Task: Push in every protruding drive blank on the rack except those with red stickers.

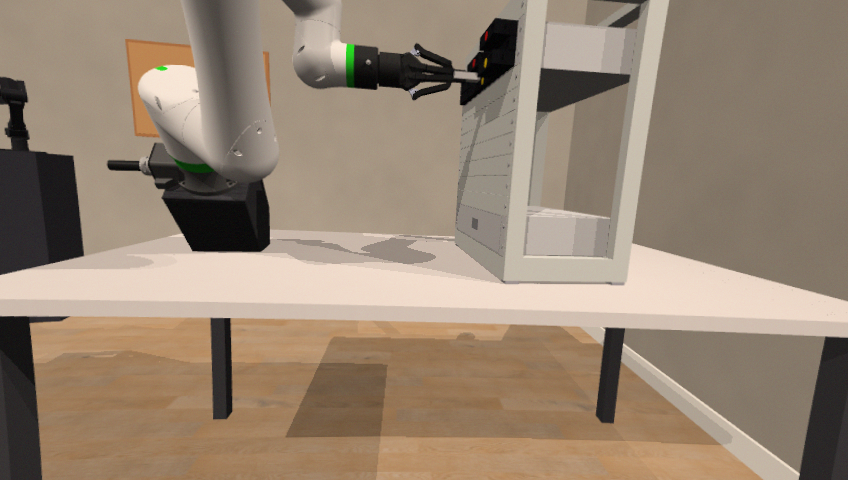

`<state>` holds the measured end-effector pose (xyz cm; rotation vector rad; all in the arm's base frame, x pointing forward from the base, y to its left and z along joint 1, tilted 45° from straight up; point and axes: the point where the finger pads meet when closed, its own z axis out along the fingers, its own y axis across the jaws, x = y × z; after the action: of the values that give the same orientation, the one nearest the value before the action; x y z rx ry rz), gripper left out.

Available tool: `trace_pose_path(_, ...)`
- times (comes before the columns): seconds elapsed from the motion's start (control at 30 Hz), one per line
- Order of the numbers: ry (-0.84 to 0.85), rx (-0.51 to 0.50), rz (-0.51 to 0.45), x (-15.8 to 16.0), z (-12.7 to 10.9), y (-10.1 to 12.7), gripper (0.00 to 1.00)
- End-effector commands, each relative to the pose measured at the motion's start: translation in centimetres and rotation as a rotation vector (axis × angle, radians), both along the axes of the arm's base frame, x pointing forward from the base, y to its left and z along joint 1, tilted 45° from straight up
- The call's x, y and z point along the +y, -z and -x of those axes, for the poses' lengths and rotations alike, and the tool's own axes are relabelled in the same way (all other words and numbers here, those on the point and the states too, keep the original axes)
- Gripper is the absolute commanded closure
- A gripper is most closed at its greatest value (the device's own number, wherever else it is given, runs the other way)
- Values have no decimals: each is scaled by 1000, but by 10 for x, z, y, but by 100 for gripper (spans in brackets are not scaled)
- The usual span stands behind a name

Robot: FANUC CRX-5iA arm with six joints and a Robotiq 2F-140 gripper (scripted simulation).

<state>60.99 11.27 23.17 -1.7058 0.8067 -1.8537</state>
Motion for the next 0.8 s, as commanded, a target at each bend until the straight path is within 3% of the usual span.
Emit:
trace_pose_path(0.0,0,0,0,2,18,1,100)
trace_pose_path(0.23,0,0,0,6,56,2,100)
trace_pose_path(0.77,0,0,0,2,66,-2,100)
